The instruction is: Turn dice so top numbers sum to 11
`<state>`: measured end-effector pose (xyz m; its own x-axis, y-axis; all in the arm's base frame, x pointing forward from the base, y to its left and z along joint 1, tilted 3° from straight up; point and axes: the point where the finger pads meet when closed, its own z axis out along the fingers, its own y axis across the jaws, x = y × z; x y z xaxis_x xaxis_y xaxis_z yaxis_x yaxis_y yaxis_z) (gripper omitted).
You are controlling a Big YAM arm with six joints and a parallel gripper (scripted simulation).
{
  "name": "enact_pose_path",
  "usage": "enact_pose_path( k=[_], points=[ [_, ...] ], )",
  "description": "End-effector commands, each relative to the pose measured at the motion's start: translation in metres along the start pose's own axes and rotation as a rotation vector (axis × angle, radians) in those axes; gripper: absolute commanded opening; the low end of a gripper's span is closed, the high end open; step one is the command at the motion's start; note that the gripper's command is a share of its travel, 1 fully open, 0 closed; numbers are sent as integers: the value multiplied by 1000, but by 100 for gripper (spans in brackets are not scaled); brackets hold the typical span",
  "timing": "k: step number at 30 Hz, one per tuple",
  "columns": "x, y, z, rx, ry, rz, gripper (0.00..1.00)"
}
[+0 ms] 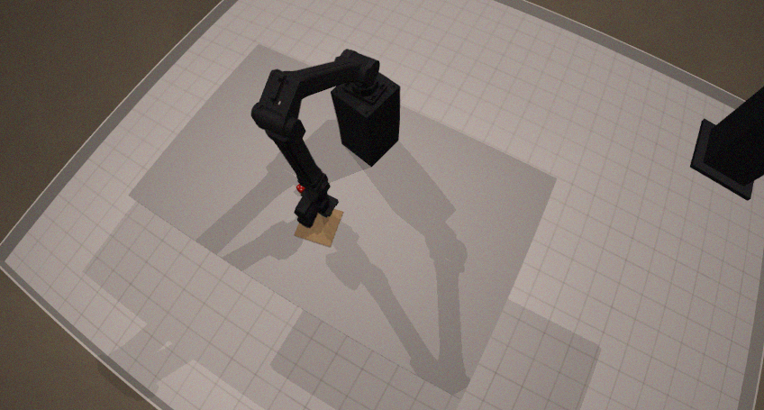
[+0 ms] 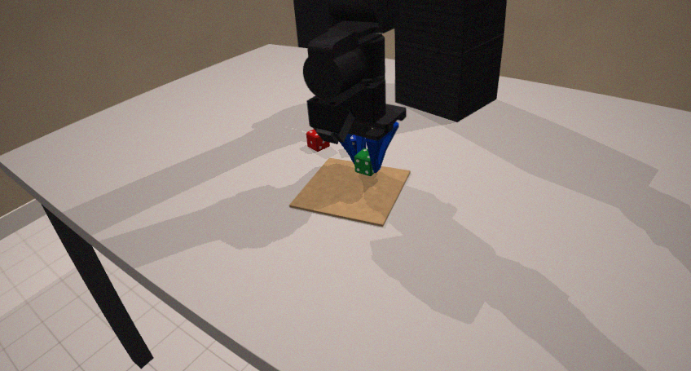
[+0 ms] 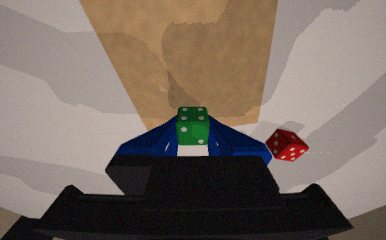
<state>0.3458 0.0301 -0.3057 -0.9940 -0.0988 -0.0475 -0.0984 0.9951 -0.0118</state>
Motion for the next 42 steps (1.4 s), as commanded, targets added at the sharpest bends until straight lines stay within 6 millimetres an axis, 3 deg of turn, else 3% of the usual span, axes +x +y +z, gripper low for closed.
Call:
enact_pose_path(
  k=[1,42],
  points=[
    [-4,-3,-1,0,-9,1,26],
    [-5,-3,4,0,-15,1,26]
  ],
)
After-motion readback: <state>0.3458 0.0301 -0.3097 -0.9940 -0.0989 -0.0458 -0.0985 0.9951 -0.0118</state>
